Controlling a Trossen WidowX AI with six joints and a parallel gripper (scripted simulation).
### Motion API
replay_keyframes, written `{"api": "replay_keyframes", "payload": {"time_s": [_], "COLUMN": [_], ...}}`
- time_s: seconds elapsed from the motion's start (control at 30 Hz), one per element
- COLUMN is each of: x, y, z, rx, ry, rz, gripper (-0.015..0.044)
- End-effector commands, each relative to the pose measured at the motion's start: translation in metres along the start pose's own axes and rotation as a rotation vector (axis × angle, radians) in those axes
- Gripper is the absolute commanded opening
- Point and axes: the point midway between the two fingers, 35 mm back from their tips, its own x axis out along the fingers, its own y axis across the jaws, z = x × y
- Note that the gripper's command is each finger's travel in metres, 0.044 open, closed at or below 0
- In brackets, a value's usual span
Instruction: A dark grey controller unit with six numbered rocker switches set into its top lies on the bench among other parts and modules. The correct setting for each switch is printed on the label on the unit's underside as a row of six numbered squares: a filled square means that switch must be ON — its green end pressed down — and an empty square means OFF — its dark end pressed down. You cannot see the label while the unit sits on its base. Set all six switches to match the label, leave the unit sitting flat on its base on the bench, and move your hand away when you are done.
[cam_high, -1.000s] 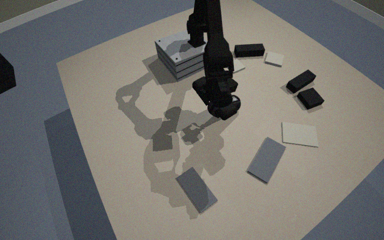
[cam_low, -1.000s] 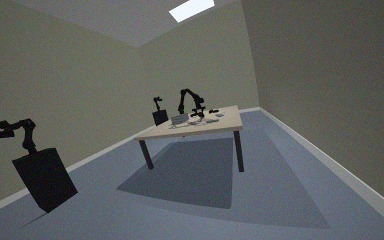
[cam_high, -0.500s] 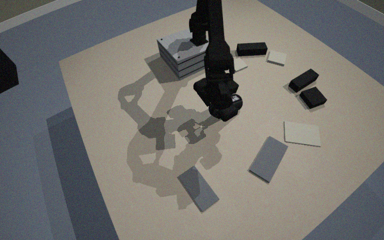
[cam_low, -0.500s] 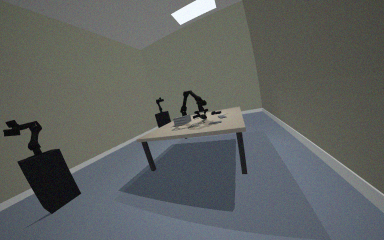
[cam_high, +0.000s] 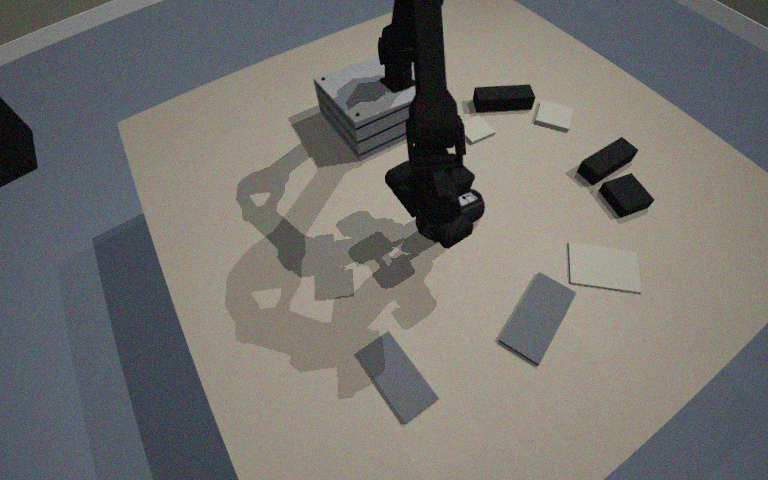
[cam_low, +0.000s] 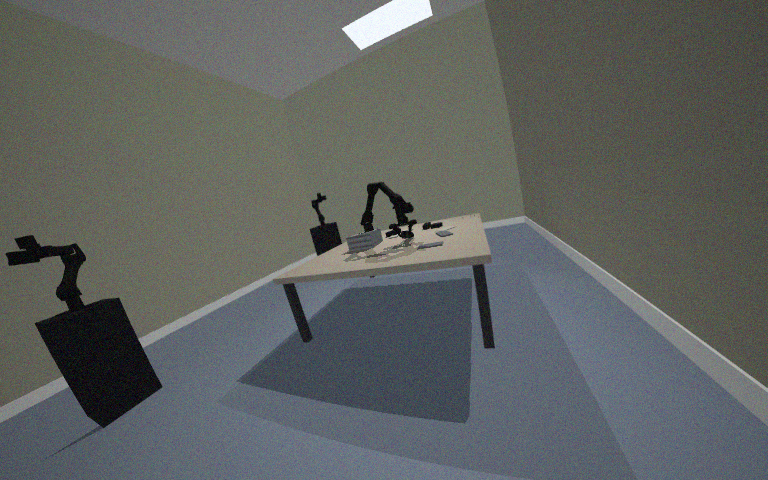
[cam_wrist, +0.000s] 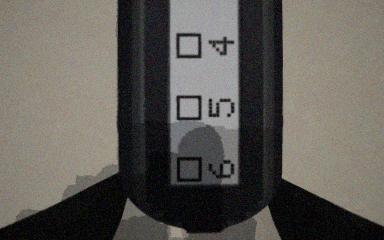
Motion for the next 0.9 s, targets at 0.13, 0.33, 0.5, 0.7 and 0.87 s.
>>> {"api": "replay_keyframes", "payload": {"time_s": [0.13,0.33,0.5,0.7,0.87], "x": [0.010,0.015,0.018,0.023,0.027], "y": [0.002,0.002,0.002,0.002,0.002], "z": [-0.001,-0.002,-0.002,-0.002,-0.002], "rx": [-0.004,-0.004,-0.004,-0.004,-0.004], "ry": [-0.007,-0.007,-0.007,-0.007,-0.007], "rz": [0.009,0.009,0.009,0.009,0.009], "gripper": [0.0335,0.0335,0.0335,0.0335,0.0335]}}
